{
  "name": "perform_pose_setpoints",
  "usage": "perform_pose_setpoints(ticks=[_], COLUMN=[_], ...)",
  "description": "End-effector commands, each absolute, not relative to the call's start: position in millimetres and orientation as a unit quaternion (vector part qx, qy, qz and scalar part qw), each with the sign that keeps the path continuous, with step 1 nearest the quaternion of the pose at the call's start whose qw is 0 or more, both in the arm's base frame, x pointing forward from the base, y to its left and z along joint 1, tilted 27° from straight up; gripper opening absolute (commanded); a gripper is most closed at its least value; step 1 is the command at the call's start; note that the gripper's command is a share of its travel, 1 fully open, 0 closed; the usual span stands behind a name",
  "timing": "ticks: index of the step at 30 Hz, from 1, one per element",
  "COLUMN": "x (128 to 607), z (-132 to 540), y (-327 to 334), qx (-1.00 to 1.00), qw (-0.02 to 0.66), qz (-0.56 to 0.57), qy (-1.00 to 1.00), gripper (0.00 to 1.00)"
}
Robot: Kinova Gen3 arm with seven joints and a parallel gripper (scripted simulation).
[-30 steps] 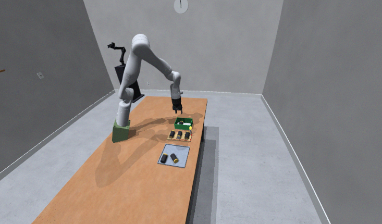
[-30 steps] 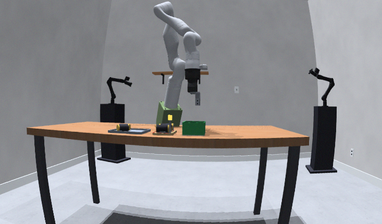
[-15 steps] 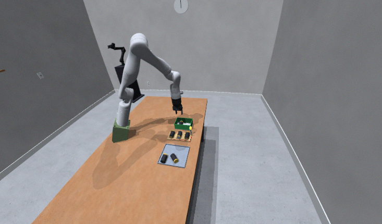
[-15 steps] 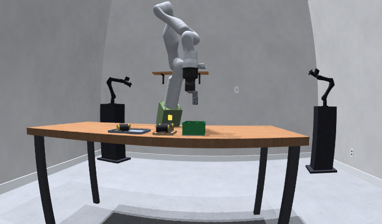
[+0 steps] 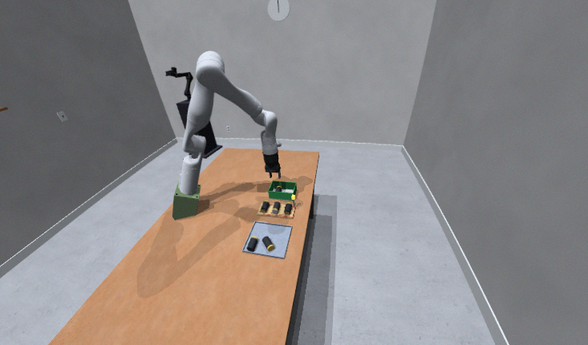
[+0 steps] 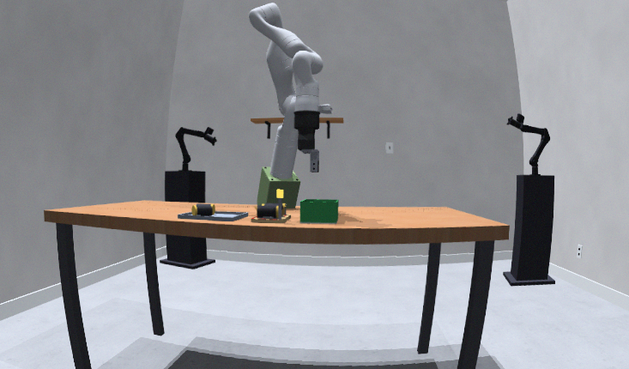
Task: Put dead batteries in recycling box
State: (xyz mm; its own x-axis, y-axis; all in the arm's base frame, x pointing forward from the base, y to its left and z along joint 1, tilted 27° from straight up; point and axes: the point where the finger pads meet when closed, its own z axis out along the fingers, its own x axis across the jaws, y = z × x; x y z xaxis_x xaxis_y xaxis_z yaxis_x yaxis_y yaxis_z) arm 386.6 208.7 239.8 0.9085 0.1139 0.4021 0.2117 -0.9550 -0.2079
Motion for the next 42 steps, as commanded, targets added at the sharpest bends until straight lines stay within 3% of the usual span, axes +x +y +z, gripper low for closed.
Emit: perform_pose_setpoints(ticks=[1, 42], x=[392, 459], z=[238, 202], y=[194, -10], qx=[-0.97, -0.97], qw=[0.126, 0.126], qz=[-0.195, -0.195], qy=[-0.074, -0.074], gripper=[0.9, 0.9])
